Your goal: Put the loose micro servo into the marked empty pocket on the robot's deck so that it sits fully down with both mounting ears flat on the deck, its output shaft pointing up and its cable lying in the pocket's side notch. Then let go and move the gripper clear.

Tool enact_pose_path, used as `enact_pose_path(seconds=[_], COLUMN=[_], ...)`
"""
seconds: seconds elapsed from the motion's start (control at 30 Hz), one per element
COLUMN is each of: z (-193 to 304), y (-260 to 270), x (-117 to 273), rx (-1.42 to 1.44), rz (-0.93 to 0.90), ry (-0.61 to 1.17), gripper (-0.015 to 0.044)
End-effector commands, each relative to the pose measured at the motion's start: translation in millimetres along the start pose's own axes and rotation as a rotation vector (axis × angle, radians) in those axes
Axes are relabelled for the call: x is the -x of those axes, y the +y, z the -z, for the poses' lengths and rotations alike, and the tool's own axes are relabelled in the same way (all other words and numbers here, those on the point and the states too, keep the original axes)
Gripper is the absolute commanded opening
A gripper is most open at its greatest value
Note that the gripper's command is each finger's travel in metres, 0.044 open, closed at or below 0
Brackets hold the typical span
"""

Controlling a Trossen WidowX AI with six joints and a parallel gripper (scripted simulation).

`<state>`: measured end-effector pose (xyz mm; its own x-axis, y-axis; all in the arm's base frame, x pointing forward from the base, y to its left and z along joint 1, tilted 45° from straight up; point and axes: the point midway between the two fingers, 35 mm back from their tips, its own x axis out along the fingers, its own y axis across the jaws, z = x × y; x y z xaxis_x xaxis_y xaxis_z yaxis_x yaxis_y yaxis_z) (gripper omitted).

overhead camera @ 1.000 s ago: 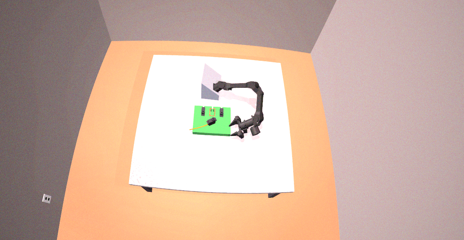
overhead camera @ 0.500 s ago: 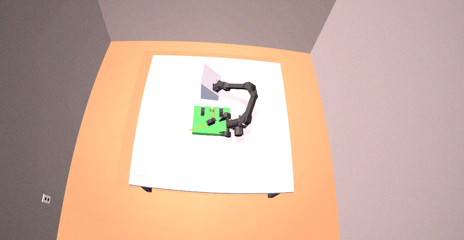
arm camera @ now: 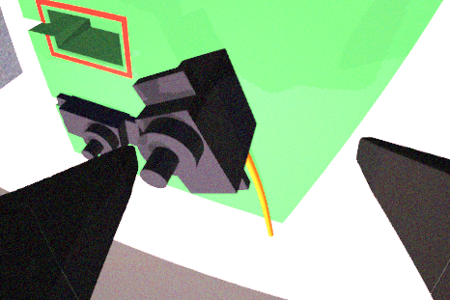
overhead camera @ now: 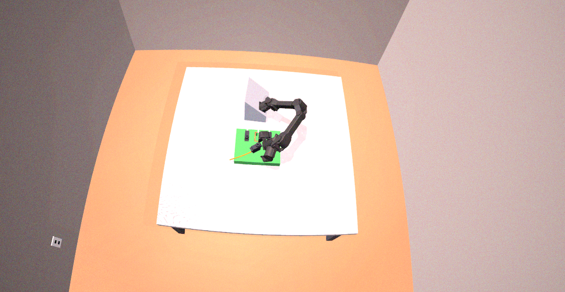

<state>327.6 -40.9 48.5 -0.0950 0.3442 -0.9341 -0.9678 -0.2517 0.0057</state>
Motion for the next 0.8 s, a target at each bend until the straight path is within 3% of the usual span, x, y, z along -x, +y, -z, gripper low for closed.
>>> enact_pose_path(seconds=[0.0, 0.43, 0.77], z=[13.4, 51.8, 48.8], y=[12.4, 42.0, 39.1], x=[-1.3, 4.4, -5.2], rx=[0.065, 0.244, 0.246], rz=[0.048, 0.325, 0.331], ry=[-0.106, -0.310, -0.311], gripper=[0.0440, 0.0440, 0.0440])
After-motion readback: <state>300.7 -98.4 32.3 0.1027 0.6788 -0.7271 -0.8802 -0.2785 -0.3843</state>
